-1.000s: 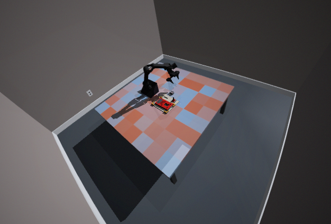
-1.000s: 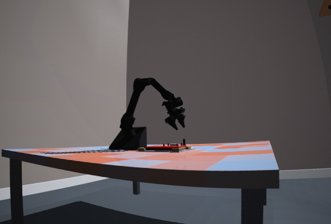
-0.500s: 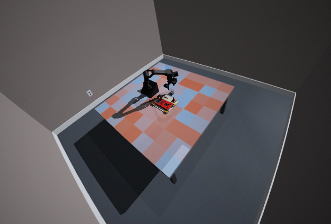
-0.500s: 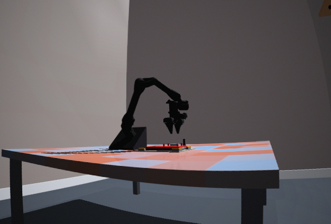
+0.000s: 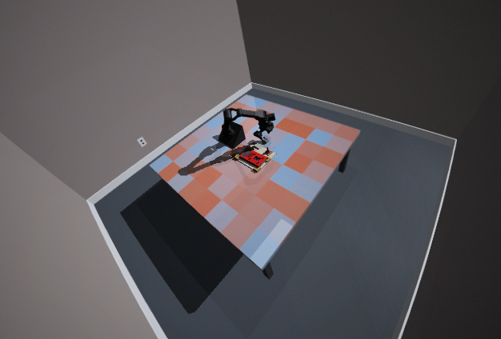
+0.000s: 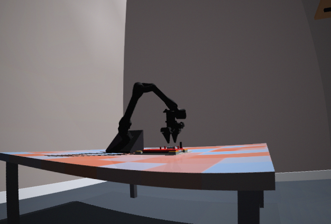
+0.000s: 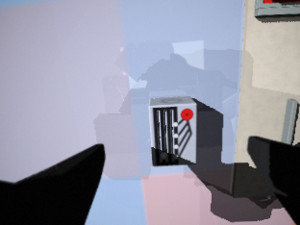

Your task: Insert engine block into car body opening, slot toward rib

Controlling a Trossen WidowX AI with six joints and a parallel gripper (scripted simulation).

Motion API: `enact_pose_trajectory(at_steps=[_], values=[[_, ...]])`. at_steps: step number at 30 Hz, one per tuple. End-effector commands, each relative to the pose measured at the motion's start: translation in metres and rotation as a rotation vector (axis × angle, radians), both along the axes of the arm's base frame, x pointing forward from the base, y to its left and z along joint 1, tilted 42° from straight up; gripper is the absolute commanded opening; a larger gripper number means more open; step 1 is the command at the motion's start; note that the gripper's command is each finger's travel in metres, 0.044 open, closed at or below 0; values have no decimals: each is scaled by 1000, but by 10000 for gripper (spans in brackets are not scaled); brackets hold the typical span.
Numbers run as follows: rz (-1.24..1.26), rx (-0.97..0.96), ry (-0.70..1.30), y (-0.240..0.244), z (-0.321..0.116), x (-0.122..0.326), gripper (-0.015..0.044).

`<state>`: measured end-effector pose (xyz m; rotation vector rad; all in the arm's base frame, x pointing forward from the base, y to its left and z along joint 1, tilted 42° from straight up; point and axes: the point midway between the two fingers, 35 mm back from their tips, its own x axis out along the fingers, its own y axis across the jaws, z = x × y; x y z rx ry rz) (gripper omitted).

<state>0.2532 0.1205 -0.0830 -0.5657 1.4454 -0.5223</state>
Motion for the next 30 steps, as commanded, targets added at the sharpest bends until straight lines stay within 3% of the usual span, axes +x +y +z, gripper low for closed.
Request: enact_pose_trajectory(at_steps=[1, 21, 30], values=[[2, -13, 11, -7, -6, -2, 440], [2, -14, 11, -24, -26, -2, 440], [2, -14, 11, -24, -26, -2, 204]])
